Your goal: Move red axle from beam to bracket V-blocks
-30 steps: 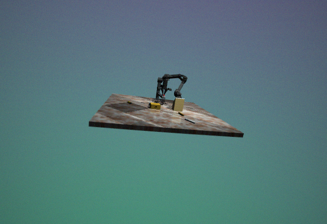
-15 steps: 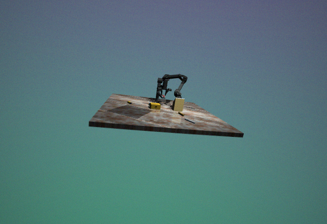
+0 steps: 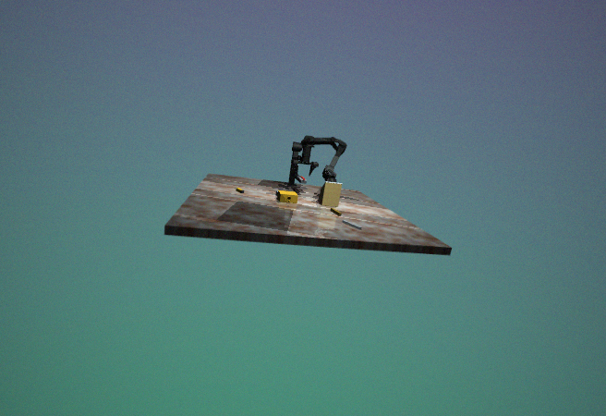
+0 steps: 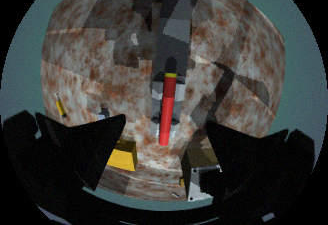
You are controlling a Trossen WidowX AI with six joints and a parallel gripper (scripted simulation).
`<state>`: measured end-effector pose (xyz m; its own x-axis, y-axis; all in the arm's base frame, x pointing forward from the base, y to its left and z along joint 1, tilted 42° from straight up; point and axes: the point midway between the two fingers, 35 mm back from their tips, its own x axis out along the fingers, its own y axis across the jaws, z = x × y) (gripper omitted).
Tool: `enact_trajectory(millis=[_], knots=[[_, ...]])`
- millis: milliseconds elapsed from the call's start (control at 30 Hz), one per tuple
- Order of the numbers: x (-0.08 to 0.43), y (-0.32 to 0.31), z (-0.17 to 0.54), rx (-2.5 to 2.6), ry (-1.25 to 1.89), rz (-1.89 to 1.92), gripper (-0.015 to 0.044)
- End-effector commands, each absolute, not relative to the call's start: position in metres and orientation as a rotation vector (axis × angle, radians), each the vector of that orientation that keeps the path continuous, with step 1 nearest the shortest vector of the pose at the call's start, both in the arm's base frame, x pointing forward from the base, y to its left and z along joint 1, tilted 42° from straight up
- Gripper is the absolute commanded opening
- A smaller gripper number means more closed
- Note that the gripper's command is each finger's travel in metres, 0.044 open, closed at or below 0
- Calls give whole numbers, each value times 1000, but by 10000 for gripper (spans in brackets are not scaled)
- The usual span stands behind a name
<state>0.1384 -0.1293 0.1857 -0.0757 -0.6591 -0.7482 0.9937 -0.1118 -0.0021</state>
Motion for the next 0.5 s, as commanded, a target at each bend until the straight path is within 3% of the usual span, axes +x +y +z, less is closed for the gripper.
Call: enact_trajectory(millis=[0, 467], knots=[[139, -124, 193, 703, 630, -1575, 440], [139, -128, 187, 705, 634, -1572, 440]])
